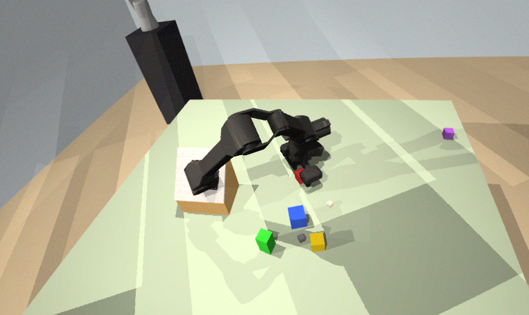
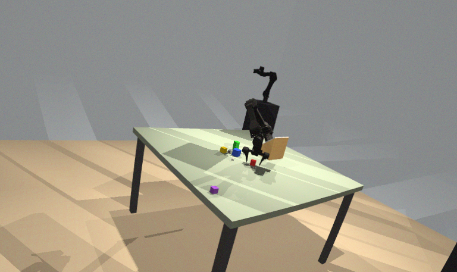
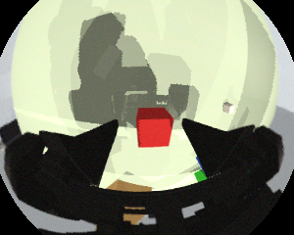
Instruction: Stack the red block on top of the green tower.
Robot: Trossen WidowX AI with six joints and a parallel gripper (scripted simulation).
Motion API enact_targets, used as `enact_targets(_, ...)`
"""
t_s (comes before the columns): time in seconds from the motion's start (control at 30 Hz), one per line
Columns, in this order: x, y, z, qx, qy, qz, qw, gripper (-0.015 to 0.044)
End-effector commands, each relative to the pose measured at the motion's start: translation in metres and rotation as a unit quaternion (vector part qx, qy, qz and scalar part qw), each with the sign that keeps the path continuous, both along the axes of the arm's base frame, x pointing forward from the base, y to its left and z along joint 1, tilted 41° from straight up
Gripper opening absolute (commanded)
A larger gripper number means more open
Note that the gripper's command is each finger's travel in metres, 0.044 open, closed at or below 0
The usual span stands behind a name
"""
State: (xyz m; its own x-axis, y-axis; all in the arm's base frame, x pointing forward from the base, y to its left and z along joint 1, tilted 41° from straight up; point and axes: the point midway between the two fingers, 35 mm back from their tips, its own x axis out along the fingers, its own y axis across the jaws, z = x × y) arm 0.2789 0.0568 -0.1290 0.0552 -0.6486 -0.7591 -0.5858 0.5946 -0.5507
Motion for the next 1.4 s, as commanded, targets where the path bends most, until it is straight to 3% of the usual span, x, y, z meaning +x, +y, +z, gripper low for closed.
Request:
enact_targets(0.0, 0.000, -0.001, 0.000, -0.002, 0.000, 0.002, 1.000, 0.0440)
enact_targets(0.23, 0.000, -0.001, 0.000, -0.002, 0.000, 0.002, 1.000, 0.0440)
enact_targets(0.6, 0.000, -0.001, 0.000, -0.002, 0.000, 0.002, 1.000, 0.0151)
enact_targets(0.83, 0.000, -0.001, 0.000, -0.002, 0.000, 0.002, 1.000, 0.0105)
enact_targets(0.97, 0.000, 0.006, 0.007, -0.001, 0.000, 0.002, 1.000, 0.0000)
enact_targets(1.37, -0.004, 0.053, 0.060, 0.000, 0.001, 0.002, 1.000, 0.0000)
